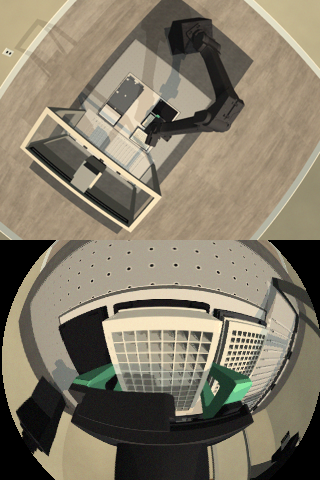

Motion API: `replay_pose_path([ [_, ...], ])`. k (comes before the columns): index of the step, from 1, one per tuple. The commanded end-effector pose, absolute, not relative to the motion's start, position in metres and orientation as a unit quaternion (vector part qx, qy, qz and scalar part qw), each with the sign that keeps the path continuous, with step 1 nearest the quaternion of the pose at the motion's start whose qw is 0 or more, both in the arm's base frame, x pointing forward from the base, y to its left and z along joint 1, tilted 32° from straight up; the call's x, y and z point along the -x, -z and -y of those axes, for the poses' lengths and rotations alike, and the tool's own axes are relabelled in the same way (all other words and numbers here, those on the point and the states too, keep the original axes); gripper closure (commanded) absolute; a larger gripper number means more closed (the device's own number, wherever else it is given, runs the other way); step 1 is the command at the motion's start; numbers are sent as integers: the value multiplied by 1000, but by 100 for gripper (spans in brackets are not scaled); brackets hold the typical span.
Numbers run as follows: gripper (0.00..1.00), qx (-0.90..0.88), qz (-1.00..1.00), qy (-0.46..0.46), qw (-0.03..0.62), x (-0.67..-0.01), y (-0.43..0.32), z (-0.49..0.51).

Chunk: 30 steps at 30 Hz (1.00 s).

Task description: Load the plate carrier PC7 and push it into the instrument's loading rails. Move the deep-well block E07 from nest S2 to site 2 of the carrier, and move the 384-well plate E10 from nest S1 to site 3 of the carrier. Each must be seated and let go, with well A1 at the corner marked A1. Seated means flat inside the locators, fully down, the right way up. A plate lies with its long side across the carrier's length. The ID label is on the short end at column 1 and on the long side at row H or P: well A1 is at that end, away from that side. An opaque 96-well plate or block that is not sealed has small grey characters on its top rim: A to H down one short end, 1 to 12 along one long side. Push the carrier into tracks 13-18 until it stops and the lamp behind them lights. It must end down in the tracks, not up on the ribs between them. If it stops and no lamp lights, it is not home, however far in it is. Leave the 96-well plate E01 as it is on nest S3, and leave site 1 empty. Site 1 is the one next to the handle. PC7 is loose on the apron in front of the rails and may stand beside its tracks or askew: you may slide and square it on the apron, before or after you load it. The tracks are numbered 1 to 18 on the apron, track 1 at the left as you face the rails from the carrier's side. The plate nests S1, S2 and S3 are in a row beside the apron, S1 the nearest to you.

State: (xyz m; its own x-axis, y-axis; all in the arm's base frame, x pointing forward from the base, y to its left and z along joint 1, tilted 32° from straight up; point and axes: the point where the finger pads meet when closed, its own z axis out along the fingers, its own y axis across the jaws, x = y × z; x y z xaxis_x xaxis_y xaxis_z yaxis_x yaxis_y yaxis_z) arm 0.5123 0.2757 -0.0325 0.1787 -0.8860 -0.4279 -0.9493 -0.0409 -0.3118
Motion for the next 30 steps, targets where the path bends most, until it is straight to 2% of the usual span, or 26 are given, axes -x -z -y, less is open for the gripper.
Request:
replay_pose_path([
  [1, 100, 716, -637, -53, 281, -521, 20, -277],
  [22, 100, 716, -637, -53, 281, -521, 20, -277],
  [30, 100, 714, -639, -51, 280, -513, -3, -257],
])
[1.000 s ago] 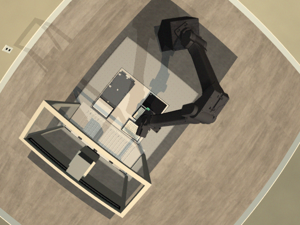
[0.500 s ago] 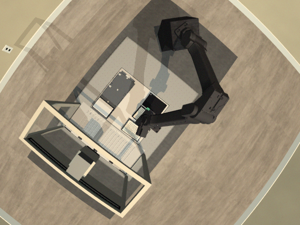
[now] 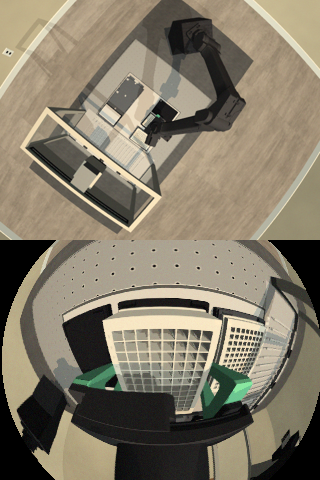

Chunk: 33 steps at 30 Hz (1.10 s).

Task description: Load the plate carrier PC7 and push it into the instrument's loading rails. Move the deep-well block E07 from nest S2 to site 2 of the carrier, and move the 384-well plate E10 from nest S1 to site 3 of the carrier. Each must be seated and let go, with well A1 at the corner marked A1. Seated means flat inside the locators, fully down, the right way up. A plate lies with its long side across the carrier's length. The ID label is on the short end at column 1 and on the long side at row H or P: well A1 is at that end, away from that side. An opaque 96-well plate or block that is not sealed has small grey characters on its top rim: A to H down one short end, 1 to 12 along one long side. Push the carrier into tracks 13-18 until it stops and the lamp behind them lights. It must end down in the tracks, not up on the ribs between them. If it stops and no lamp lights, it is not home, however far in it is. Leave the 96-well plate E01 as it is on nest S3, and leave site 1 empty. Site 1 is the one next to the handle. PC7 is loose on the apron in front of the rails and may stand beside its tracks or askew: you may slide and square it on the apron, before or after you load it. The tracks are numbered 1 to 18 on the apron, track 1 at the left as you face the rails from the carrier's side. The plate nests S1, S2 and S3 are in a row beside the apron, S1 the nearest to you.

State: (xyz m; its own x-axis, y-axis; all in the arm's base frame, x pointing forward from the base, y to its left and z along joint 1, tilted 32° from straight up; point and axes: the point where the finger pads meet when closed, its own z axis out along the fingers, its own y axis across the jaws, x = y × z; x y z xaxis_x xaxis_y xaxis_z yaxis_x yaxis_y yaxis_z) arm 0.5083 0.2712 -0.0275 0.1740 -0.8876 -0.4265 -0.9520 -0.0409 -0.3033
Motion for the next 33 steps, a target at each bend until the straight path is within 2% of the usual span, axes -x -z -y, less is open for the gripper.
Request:
replay_pose_path([
  [1, 100, 714, -639, -51, 281, -513, -5, -256],
  [33, 100, 719, -632, -49, 285, -493, -57, -233],
])
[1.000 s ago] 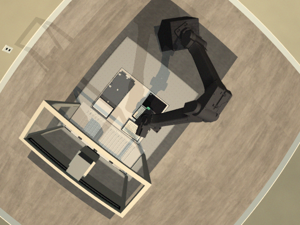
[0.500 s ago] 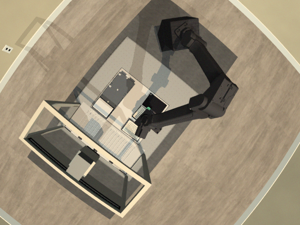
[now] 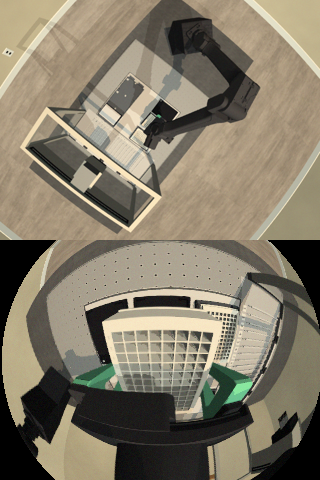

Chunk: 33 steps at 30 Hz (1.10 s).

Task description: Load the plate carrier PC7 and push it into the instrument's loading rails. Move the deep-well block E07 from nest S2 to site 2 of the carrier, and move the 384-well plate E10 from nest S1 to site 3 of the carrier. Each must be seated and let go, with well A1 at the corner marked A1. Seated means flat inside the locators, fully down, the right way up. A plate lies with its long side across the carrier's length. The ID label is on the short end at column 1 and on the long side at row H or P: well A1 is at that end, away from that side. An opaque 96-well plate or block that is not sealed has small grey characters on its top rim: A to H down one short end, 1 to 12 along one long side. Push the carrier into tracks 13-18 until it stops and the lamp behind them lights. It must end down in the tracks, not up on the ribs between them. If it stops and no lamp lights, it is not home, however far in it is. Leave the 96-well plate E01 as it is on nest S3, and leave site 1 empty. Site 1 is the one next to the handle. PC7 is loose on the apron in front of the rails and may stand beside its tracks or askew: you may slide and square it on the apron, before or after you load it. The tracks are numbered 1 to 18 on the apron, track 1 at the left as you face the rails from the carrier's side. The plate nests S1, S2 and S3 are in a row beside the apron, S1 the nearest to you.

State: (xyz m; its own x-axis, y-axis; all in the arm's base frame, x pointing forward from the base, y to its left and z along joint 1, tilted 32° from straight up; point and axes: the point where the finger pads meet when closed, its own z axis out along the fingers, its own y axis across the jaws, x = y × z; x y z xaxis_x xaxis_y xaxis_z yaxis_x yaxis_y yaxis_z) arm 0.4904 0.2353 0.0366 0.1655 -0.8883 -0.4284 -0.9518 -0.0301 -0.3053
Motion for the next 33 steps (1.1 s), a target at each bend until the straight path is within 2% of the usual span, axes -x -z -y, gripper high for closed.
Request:
replay_pose_path([
  [1, 100, 719, -632, -49, 285, -492, -57, -234],
  [33, 100, 721, -632, -45, 282, -531, -8, -139],
])
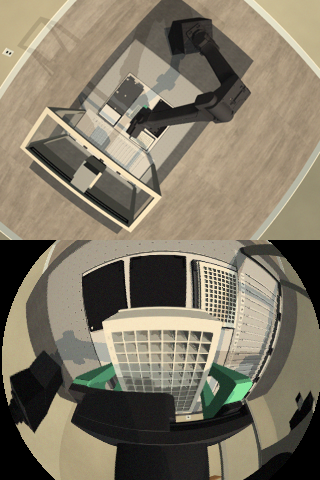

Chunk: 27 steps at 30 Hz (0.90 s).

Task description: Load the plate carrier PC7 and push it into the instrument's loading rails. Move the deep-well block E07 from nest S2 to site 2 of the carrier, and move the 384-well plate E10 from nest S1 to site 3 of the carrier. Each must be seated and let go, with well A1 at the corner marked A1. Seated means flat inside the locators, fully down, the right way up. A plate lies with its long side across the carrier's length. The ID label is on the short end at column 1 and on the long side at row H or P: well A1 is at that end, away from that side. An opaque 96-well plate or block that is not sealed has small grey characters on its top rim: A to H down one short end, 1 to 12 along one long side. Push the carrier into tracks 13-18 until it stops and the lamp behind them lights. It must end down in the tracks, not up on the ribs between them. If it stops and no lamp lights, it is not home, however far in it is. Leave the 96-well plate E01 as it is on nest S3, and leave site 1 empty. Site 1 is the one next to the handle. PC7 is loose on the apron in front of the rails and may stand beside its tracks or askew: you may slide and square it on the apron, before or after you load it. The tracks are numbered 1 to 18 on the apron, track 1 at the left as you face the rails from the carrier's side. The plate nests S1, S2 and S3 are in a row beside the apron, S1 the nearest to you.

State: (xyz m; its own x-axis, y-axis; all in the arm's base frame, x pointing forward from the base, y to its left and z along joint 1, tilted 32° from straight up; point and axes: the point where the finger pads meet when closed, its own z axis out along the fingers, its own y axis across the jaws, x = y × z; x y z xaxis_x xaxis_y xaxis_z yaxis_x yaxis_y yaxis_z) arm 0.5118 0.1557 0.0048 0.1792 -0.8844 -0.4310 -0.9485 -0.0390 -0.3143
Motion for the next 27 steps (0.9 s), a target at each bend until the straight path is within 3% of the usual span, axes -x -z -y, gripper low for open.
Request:
replay_pose_path([
  [1, 100, 721, -632, -45, 281, -532, -6, -135],
  [27, 100, 720, -634, -47, 277, -552, 31, -54],
])
